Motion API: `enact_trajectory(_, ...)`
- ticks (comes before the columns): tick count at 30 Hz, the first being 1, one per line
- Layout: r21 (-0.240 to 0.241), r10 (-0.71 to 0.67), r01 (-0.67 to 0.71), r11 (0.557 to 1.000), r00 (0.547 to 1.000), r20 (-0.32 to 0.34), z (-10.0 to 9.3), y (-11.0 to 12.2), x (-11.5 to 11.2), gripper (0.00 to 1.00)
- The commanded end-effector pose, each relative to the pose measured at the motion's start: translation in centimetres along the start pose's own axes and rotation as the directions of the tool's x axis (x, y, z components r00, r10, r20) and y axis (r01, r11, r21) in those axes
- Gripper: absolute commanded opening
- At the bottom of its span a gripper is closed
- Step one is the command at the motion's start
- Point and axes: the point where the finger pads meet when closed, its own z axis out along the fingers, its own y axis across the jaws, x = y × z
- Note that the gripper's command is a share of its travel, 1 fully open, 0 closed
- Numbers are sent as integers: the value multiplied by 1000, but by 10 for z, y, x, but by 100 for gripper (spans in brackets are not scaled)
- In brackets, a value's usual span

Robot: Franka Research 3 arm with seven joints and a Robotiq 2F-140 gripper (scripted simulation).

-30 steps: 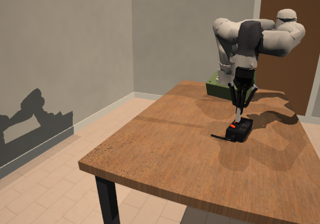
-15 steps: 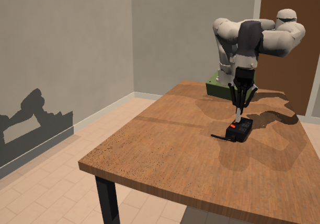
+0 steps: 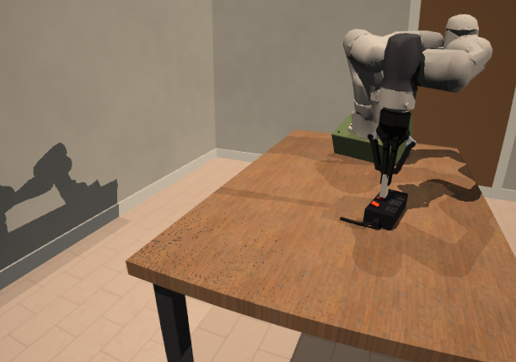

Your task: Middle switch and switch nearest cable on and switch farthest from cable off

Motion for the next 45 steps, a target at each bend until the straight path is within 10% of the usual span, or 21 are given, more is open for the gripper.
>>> enact_trajectory(1, -1, -5, 5, 1000, 1000, 4, 0, 0, -2, 0)
enact_trajectory(45, -1, -5, 5, 1000, 1000, 4, 4, 0, -2, 0)
